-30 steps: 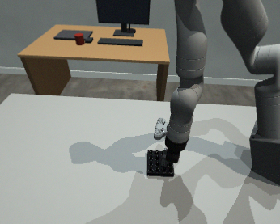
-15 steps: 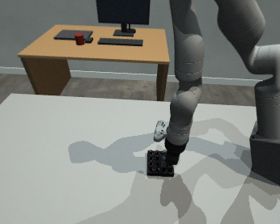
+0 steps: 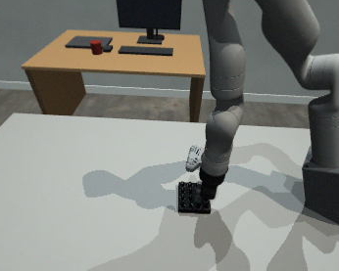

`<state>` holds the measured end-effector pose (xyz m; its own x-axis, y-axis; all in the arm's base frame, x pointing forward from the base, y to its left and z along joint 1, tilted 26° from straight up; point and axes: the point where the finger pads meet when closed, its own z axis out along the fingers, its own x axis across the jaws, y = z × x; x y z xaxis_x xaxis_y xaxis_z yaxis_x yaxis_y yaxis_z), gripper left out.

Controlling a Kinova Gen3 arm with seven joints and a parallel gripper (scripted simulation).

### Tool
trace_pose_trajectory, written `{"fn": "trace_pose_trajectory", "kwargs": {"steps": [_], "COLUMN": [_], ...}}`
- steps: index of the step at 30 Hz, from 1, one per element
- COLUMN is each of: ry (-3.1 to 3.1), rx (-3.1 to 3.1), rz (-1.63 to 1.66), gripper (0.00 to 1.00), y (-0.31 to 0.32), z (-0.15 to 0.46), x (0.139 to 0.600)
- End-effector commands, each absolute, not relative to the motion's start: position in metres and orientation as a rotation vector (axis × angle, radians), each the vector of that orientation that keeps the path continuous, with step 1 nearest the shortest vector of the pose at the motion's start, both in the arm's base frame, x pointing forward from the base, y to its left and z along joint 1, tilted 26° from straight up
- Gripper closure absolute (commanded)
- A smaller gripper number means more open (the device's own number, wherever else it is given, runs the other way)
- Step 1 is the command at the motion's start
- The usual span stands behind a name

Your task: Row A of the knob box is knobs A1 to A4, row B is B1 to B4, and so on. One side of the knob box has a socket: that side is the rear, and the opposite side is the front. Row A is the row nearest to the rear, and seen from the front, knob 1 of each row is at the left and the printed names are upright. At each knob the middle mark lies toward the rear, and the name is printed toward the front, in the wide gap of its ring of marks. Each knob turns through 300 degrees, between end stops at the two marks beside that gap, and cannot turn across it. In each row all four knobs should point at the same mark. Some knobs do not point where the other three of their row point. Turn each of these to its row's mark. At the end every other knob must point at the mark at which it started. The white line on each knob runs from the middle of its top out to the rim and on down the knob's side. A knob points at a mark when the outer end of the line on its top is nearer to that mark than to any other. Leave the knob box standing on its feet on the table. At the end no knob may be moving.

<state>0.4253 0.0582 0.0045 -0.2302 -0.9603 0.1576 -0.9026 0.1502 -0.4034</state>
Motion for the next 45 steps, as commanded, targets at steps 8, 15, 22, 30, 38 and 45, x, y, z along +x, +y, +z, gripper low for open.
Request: {"fn": "trace_pose_trajectory", "kwargs": {"steps": [8, 15, 22, 30, 38, 45], "ry": [2.274, 2.274, 2.274, 2.274, 2.274, 2.274], "rx": [-1.857, -1.857, -1.857, -1.857, -1.857, -1.857], "rz": [-0.636, -0.636, -0.636, -0.636, -0.636, -0.636], "gripper": [0.54, 0.54, 0.54, 0.7, 0.7, 0.7], "y": [0.0584, 0.0584, 0.0584, 0.0584, 0.0584, 0.0584], "z": [0.0049, 0.0049, 0.0049, 0.0049, 0.0049, 0.0049], "x": [0.4255, 0.4255, 0.4255, 0.4255, 0.4255, 0.4255]}}
